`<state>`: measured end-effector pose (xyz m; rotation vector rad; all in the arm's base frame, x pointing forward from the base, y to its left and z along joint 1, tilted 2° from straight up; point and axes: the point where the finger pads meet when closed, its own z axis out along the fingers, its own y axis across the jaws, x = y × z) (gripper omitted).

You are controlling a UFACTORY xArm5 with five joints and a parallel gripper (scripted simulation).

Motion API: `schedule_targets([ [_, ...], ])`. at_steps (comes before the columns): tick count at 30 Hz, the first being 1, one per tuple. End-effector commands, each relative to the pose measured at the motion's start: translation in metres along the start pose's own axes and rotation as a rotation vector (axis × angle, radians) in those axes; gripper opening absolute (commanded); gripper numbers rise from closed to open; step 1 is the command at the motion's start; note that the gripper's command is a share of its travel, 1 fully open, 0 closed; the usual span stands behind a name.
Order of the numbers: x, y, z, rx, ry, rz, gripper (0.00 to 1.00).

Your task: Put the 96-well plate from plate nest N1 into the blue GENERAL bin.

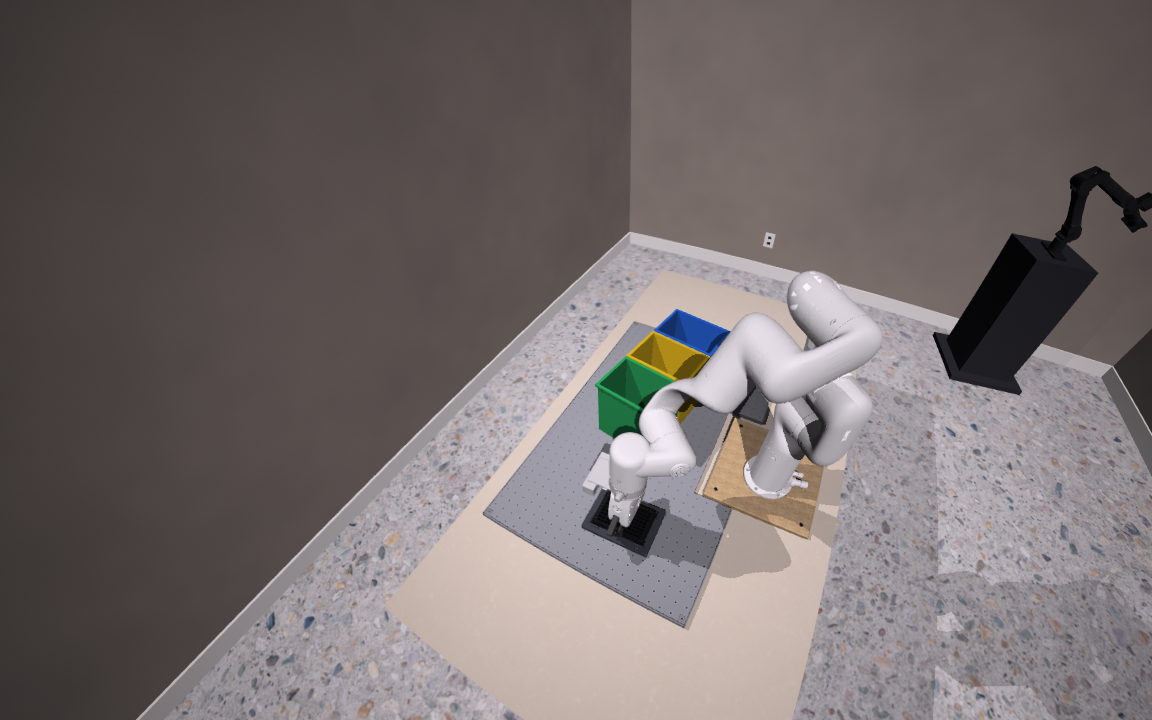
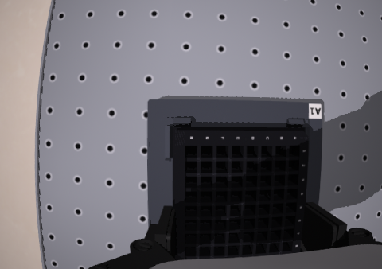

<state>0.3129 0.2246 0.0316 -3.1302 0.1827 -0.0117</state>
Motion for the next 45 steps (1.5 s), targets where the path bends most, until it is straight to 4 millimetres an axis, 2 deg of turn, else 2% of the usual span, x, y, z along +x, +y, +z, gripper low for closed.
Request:
schedule_targets([
  [1,0.001,-0.001,-0.001,0.002,0.003,0.0,0.0],
  [17,0.001,-0.001,-0.001,0.002,0.003,0.0,0.0],
  [45,0.001,-0.001,-0.018,0.002,0.003,0.0,0.0],
])
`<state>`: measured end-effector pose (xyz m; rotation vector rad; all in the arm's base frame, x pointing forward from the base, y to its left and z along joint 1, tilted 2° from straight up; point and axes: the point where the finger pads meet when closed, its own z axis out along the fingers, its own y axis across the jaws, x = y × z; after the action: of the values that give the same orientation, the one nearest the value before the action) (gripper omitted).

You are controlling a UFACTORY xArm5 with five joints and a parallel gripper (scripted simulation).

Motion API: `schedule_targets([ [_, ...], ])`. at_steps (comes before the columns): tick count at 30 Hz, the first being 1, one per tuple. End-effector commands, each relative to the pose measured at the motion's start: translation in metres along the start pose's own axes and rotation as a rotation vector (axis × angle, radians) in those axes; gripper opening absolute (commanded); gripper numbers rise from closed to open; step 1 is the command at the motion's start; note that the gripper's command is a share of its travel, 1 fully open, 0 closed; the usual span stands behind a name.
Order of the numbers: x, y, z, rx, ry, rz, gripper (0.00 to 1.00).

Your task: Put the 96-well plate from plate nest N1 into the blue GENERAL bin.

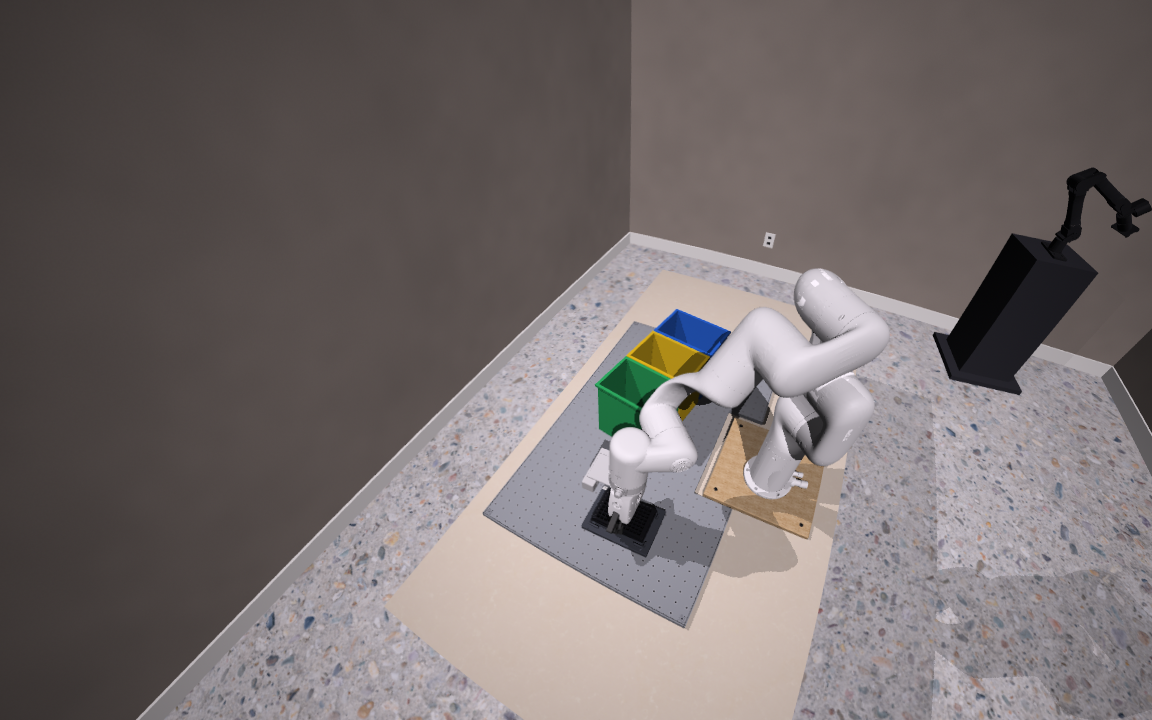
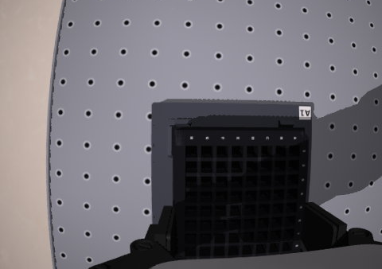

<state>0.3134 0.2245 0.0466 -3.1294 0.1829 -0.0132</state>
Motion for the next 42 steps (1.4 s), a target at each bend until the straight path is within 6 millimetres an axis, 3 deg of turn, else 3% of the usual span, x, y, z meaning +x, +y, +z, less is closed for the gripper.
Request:
schedule_targets([
  [1,0.001,-0.001,-0.004,0.002,0.002,0.0,0.0],
  [12,0.001,-0.001,-0.006,0.002,0.002,0.0,0.0],
  [42,0.001,0.0,-0.049,0.002,0.002,0.0,0.0],
])
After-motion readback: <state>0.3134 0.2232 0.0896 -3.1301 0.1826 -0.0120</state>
